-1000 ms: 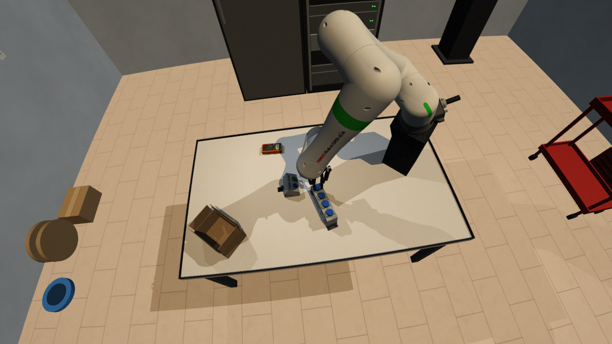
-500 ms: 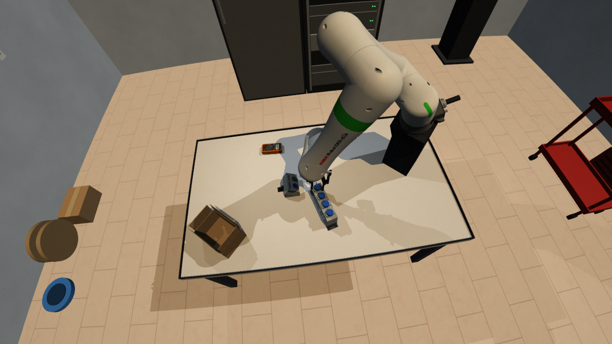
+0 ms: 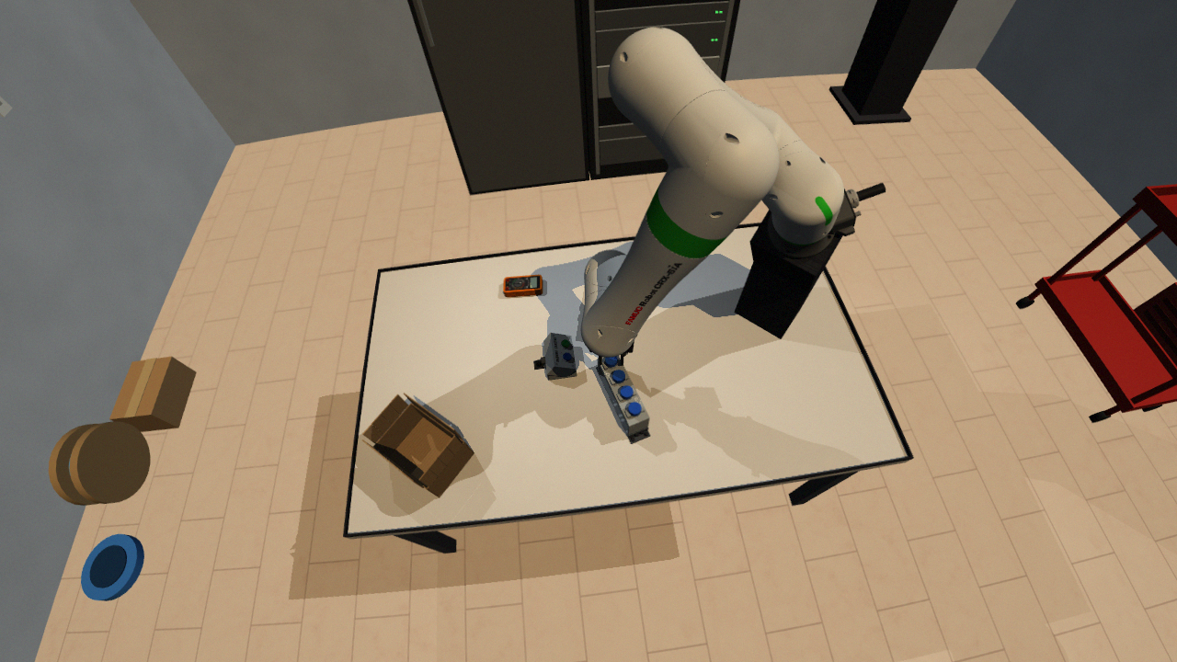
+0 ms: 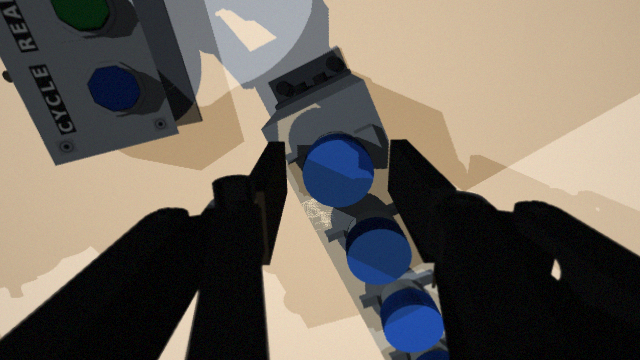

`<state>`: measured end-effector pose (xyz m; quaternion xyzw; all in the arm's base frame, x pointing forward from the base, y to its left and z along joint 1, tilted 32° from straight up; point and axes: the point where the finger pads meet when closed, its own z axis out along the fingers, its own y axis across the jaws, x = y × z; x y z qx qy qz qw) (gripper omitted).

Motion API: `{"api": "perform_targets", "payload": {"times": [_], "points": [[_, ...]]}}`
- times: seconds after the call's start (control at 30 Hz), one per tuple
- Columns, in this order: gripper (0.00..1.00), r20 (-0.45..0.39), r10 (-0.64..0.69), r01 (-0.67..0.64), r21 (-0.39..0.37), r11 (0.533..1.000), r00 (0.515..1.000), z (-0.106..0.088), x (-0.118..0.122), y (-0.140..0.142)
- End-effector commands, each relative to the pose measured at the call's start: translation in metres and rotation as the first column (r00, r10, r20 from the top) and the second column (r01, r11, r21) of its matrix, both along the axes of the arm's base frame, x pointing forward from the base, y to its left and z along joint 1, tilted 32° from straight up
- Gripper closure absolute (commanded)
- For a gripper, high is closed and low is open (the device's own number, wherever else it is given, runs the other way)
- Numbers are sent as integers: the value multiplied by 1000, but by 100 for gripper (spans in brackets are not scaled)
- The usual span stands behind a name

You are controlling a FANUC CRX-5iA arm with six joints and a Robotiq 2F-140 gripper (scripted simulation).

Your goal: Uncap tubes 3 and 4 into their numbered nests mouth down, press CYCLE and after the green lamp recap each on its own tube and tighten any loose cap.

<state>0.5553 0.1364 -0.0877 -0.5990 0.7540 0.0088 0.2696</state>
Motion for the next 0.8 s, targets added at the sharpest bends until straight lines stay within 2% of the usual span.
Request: {"api": "perform_targets", "payload": {"times": [0.0, 0.13, 0.27, 0.33, 0.4, 0.5, 0.77], "points": [[59, 85, 242, -231, -115, 966, 967, 1, 0, 0], [59, 122, 403, -374, -208, 904, 907, 1, 0, 0], [59, 141, 548, -492, -299, 818, 825, 1, 0, 0], [59, 141, 548, -492, -299, 818, 825, 1, 0, 0], [59, 144, 671, -584, -383, 716, 728, 1, 0, 0], [59, 140, 747, -636, -438, 635, 650, 1, 0, 0], [59, 140, 750, -638, -440, 631, 646, 1, 0, 0]]}}
